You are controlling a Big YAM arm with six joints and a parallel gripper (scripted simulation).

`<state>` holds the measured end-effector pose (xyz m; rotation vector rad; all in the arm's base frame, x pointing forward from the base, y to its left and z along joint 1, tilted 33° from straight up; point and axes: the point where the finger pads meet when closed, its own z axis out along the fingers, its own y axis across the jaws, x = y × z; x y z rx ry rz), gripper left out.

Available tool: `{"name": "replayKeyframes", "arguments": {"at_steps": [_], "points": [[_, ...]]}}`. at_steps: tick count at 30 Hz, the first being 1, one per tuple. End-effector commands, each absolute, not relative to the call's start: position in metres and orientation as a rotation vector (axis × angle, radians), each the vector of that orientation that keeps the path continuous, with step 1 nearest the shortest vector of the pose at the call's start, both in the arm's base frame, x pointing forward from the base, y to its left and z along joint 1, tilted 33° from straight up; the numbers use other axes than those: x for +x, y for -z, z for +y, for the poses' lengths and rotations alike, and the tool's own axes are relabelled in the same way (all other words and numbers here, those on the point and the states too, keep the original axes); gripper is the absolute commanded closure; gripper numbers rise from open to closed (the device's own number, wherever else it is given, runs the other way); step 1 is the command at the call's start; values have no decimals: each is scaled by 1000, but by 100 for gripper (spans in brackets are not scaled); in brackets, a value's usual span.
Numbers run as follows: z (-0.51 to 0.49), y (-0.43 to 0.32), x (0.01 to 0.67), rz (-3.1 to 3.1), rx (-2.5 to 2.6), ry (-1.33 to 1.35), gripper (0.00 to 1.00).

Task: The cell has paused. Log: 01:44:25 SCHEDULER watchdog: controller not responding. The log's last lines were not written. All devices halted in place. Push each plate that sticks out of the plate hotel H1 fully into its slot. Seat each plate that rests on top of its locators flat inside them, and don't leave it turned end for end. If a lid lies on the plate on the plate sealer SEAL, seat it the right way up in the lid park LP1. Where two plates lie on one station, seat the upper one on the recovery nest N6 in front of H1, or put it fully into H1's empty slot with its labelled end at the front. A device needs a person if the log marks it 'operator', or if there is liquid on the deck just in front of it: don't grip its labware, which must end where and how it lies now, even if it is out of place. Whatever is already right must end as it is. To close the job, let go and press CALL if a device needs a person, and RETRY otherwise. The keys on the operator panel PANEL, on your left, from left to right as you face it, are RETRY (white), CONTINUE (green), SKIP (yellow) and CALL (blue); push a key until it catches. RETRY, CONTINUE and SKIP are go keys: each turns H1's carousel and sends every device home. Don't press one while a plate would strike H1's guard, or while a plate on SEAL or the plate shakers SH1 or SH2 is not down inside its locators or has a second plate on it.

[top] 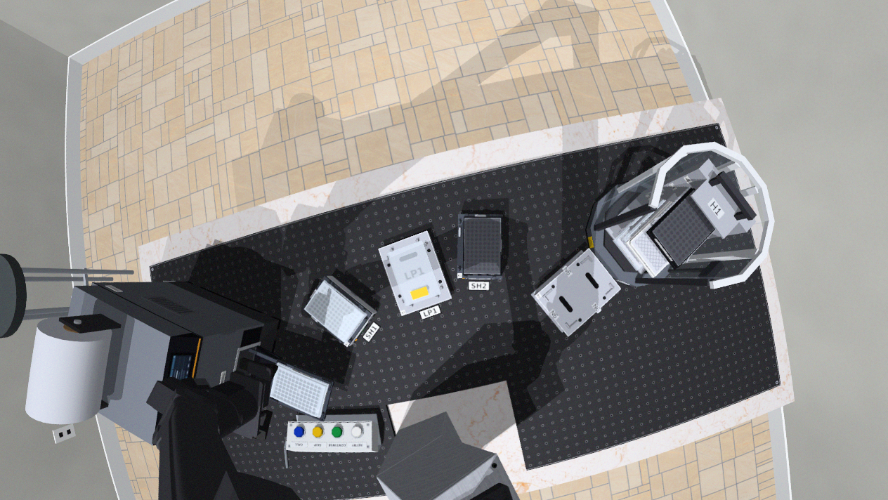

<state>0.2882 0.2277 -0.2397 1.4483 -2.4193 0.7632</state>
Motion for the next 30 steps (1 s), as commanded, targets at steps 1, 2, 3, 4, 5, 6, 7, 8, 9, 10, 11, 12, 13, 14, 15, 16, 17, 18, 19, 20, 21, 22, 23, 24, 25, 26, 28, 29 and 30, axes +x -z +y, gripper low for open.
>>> {"name": "replayKeyframes", "arguments": {"at_steps": [1,2,3,4,5,6,7,8,9,10,11,12,13,14,15,16,17,18,19,20,21,22,23,24,25,26,28,29,30], "points": [[249,234,304,-2585,1298,-790,0],[249,234,304,-2613,1258,-795,0],[249,234,304,-2641,1217,-801,0],[250,240,294,-2592,1272,-799,0],[250,244,289,-2557,1309,-791,0],[250,245,286,-2529,1348,-784,0],[248,247,279,-2474,1410,-776,0],[246,248,274,-2438,1446,-771,0],[244,250,269,-2403,1481,-765,0],[243,251,264,-2379,1503,-762,0],[241,252,259,-2375,1502,-763,0],[241,253,255,-2372,1501,-764,0],[244,253,254,-2379,1503,-762,0],[248,252,253,-2389,1505,-758,0],[254,254,253,-2419,1484,-760,0],[255,256,251,-2419,1484,-759,0],[255,256,251,-2419,1484,-759,0],[255,256,251,-2419,1484,-759,0],[259,252,250,-2426,1486,-756,0],[255,258,243,-2410,1481,-763,0],[254,260,238,-2404,1479,-765,0],[255,261,235,-2403,1479,-765,0],[256,262,232,-2403,1479,-765,0],[257,263,229,-2403,1479,-765,0],[258,264,226,-2404,1479,-765,0],[260,265,224,-2405,1479,-765,0],[264,267,219,-2408,1480,-763,0],[267,268,217,-2412,1481,-761,0],[272,266,216,-2422,1484,-756,0]]}}
